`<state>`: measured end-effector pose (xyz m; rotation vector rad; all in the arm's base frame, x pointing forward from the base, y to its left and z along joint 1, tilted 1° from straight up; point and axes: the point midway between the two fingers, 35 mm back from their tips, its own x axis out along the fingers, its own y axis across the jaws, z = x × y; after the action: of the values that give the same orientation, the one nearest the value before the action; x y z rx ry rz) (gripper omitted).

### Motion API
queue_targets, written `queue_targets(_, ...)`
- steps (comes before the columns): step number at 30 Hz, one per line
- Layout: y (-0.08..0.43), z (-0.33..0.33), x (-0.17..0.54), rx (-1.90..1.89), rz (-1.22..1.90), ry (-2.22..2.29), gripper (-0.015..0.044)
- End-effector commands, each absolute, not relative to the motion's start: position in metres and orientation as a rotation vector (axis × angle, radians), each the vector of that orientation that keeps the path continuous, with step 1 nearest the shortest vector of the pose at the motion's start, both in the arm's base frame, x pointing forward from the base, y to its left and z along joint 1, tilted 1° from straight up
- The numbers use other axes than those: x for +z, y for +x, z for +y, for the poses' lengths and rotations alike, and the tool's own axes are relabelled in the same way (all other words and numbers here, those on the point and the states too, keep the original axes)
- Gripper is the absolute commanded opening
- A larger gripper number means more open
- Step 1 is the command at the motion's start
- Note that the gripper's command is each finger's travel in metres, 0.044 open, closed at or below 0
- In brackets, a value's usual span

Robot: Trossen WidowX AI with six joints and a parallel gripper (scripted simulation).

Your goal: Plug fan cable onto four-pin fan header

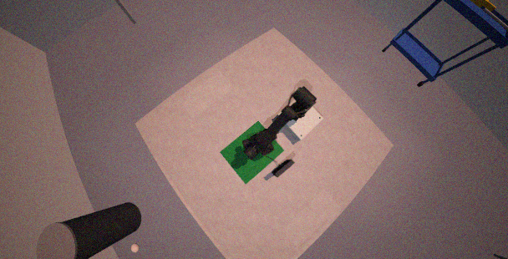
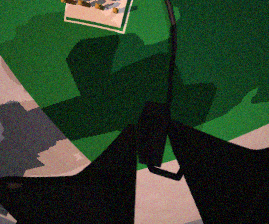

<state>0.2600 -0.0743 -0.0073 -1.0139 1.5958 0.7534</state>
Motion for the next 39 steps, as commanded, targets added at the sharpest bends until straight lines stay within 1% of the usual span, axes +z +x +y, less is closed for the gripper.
queue_targets(1,0.260,-0.074,-0.007,0.754,1.595,-1.014,0.0070)
queue_targets(3,0.260,-0.074,-0.007,0.754,1.595,-1.014,0.0057)
queue_targets(5,0.260,-0.074,-0.005,0.754,1.595,-1.014,0.0004)
queue_targets(6,0.261,-0.074,-0.003,0.754,1.595,-1.014,0.0000)
queue_targets(29,0.258,-0.073,0.071,0.759,1.599,-1.018,0.0000)
queue_targets(34,0.258,-0.073,0.073,0.755,1.599,-1.014,0.0000)
queue_targets(39,0.256,-0.076,0.072,0.657,1.599,-0.881,0.0000)
